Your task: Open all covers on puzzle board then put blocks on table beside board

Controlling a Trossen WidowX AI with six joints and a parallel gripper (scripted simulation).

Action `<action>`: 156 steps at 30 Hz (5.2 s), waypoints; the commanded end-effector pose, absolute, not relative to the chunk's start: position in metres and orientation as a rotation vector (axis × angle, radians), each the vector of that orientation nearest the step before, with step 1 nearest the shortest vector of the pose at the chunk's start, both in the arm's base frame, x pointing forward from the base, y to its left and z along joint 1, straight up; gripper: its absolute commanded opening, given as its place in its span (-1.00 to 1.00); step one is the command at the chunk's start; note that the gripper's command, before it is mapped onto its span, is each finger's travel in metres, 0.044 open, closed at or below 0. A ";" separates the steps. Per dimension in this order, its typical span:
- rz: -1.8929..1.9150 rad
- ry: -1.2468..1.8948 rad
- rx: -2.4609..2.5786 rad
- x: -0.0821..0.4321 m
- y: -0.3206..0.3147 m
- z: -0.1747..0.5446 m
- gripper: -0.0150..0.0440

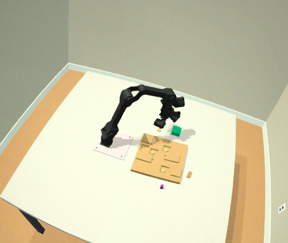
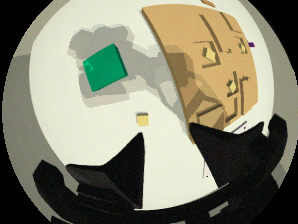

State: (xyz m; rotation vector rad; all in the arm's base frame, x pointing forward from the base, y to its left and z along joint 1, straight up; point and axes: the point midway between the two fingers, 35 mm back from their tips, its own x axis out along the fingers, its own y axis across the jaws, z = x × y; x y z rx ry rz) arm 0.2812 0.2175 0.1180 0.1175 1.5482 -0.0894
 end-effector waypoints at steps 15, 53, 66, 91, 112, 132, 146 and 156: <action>-0.368 1.518 0.395 0.299 0.124 0.118 -0.49; 0.463 1.498 -0.464 0.286 0.041 0.114 -0.49; 0.463 1.498 -0.464 0.287 0.041 0.110 -0.49; 0.463 1.498 -0.464 0.287 0.042 0.055 -0.49; 0.463 1.497 -0.464 0.296 0.047 0.050 -0.49; 0.469 1.496 -0.470 0.295 0.046 0.057 -0.49; 0.469 1.496 -0.471 0.292 0.045 0.064 -0.49; 0.469 1.496 -0.471 0.292 0.045 0.064 -0.49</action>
